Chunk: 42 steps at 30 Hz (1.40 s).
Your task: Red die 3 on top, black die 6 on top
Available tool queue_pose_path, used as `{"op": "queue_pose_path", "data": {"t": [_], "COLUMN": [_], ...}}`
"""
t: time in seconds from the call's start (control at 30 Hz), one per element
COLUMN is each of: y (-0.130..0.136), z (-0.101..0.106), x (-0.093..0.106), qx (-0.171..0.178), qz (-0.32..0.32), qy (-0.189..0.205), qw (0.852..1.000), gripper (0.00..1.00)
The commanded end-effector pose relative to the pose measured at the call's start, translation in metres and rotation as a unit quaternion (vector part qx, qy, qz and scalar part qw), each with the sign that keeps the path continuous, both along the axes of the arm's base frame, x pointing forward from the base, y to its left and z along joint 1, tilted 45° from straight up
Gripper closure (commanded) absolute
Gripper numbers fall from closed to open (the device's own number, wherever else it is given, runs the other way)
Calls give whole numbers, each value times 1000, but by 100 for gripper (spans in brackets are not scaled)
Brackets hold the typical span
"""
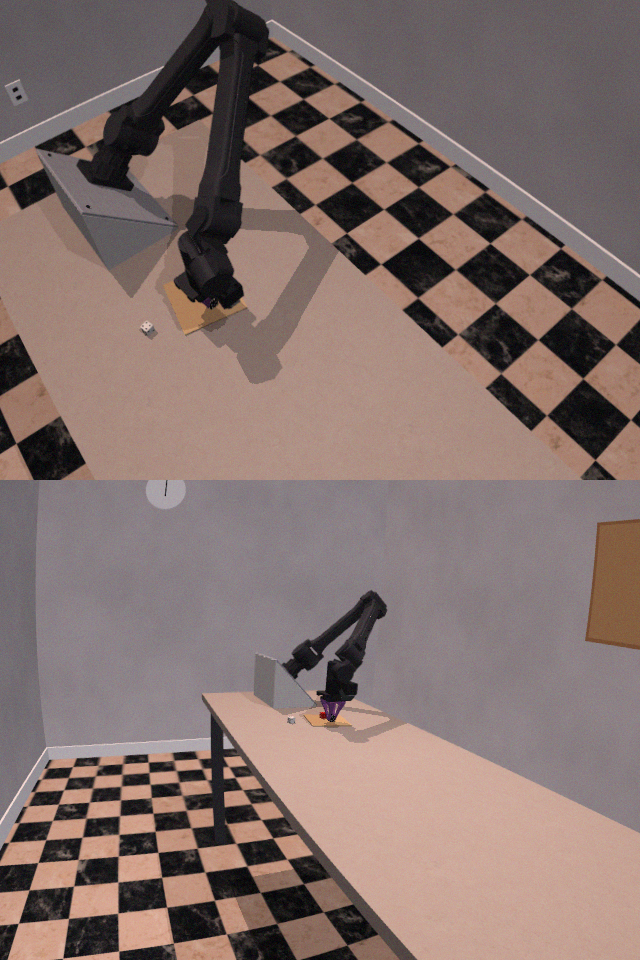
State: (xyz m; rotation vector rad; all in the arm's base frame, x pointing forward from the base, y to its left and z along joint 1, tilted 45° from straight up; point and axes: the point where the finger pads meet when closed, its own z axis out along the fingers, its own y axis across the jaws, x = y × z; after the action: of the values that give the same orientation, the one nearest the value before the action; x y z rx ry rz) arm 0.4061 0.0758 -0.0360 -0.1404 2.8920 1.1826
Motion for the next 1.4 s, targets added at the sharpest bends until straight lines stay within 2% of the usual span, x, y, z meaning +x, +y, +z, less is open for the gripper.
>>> {"op": "queue_pose_path", "data": {"t": [0.0,1.37], "y": [-3,3], "z": [8,13], "x": [12,13], "qx": [-1,-1], "qz": [-9,-3], "qy": [-17,-23], "qw": [1000,1000], "gripper": [85,85]}}
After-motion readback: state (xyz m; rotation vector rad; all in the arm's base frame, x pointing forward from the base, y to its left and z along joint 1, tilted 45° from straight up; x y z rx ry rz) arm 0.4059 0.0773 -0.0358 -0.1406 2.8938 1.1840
